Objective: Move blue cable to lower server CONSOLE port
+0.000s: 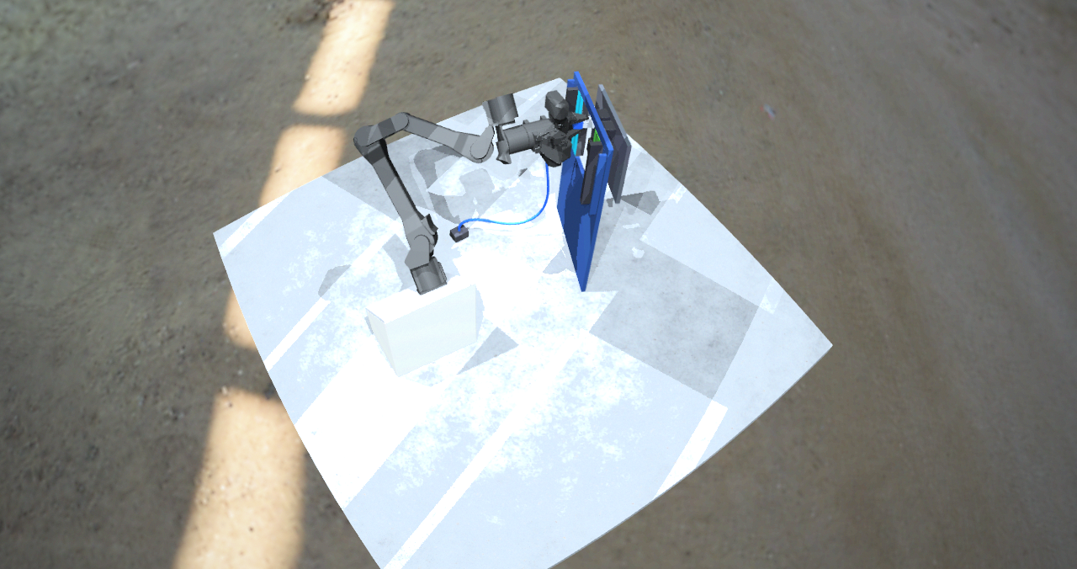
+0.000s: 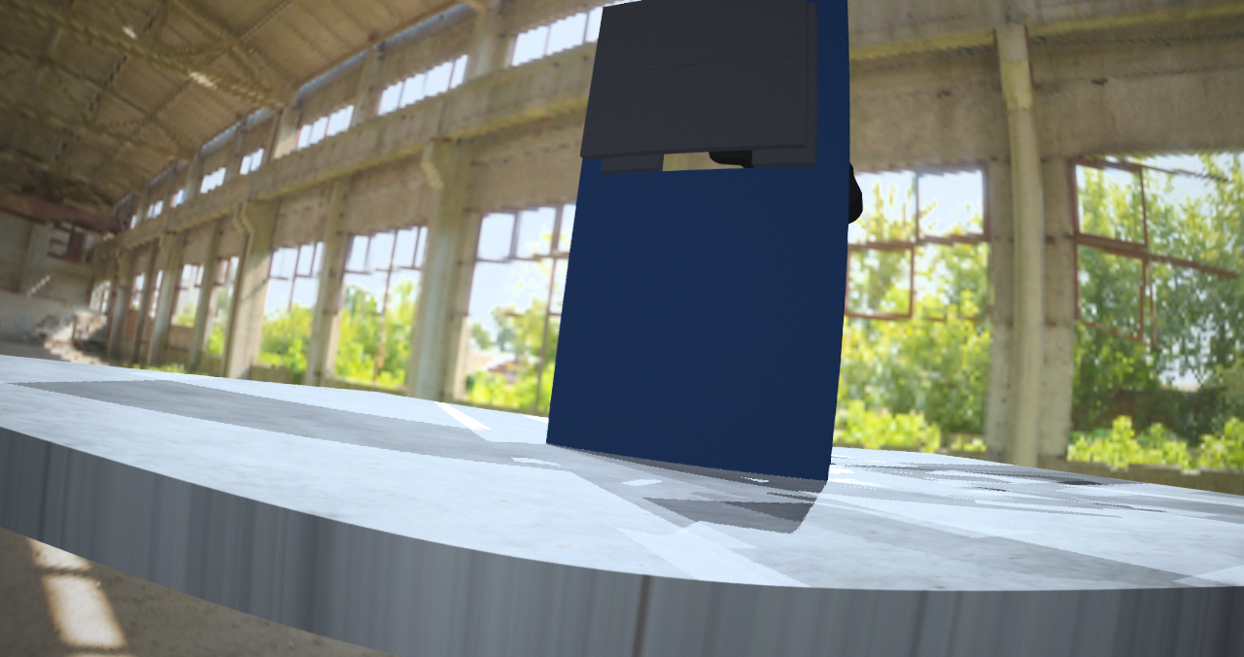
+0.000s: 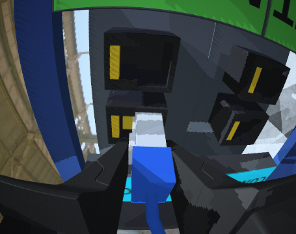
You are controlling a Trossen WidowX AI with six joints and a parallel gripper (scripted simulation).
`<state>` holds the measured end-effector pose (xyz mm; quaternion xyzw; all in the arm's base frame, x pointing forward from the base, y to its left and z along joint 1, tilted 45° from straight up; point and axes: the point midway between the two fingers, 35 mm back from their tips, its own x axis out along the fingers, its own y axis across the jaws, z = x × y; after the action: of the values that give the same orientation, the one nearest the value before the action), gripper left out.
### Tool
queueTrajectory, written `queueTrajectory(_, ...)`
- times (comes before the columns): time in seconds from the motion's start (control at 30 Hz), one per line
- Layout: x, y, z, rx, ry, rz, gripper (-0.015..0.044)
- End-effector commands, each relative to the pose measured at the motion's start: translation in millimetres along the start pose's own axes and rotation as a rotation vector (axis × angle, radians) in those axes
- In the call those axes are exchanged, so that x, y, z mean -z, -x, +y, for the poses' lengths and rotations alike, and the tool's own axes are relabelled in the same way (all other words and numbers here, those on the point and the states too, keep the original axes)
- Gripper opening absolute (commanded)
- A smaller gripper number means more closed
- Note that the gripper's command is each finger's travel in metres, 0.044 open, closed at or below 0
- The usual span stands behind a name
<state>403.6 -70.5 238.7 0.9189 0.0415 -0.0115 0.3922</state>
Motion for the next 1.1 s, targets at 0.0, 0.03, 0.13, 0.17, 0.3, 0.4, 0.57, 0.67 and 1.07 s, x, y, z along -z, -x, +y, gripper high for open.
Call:
queueTrajectory(0.0, 0.9, 3.4, 0.9, -0.005, -0.004, -0.002, 0.0000)
queueTrajectory(0.03, 1.0, 3.9, 0.9, -0.005, -0.004, -0.002, 0.0000)
queueTrajectory(0.13, 1.3, 5.0, 0.9, -0.004, -0.004, -0.002, 0.0000)
queueTrajectory(0.17, 1.4, 5.4, 0.9, -0.004, -0.004, -0.002, 0.0000)
queueTrajectory(0.3, 1.8, 7.0, 0.9, -0.004, -0.004, -0.002, 0.0000)
queueTrajectory(0.4, 2.0, 8.0, 0.9, -0.004, -0.004, -0.002, 0.0000)
queueTrajectory(0.57, 2.5, 10.0, 0.9, -0.004, -0.004, -0.002, 0.0000)
queueTrajectory(0.67, 2.8, 11.1, 0.8, -0.004, -0.004, -0.002, 0.0000)
queueTrajectory(1.07, 3.9, 15.6, 0.8, -0.004, -0.004, -0.002, 0.0000)
